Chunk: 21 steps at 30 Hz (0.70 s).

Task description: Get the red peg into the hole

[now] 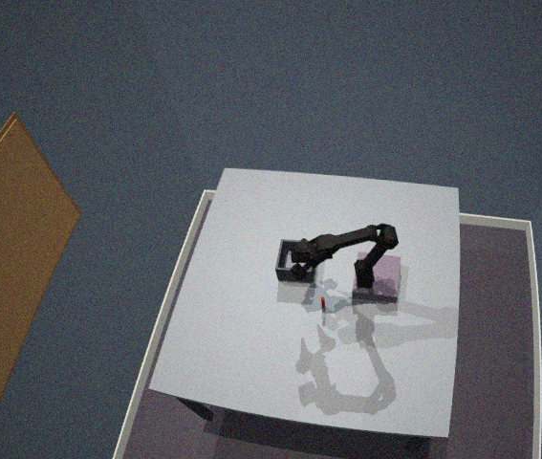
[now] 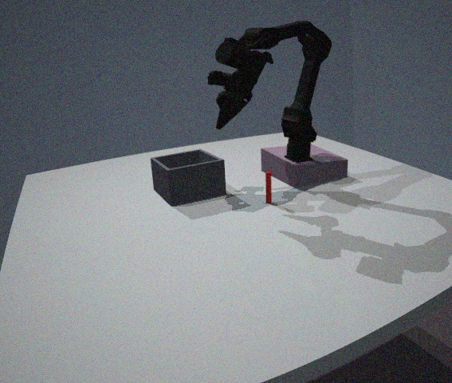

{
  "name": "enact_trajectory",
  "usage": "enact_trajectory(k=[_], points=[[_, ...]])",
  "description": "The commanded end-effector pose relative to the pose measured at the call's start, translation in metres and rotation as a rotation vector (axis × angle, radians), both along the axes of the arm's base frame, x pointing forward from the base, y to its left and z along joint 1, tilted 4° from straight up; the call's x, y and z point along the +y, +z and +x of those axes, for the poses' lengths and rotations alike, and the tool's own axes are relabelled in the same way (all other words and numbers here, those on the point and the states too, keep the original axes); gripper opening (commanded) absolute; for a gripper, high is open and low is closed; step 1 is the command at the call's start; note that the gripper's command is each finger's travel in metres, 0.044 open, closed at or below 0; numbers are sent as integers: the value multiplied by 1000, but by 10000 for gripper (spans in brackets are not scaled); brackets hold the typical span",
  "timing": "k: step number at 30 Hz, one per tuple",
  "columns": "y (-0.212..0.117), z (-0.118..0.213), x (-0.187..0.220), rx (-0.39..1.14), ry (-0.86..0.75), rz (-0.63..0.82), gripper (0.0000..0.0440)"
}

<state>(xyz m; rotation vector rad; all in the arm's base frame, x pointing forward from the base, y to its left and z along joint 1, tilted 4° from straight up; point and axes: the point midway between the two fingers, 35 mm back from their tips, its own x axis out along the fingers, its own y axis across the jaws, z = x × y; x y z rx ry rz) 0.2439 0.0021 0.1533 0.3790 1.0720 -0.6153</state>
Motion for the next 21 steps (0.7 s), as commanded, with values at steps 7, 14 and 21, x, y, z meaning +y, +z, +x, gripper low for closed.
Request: enact_trajectory(k=[7, 14, 21], points=[[-32, -29, 39, 146, -62, 61, 440], [-57, -46, 58, 225, -129, 84, 440], [-88, -52, 70, 257, -190, 104, 440]])
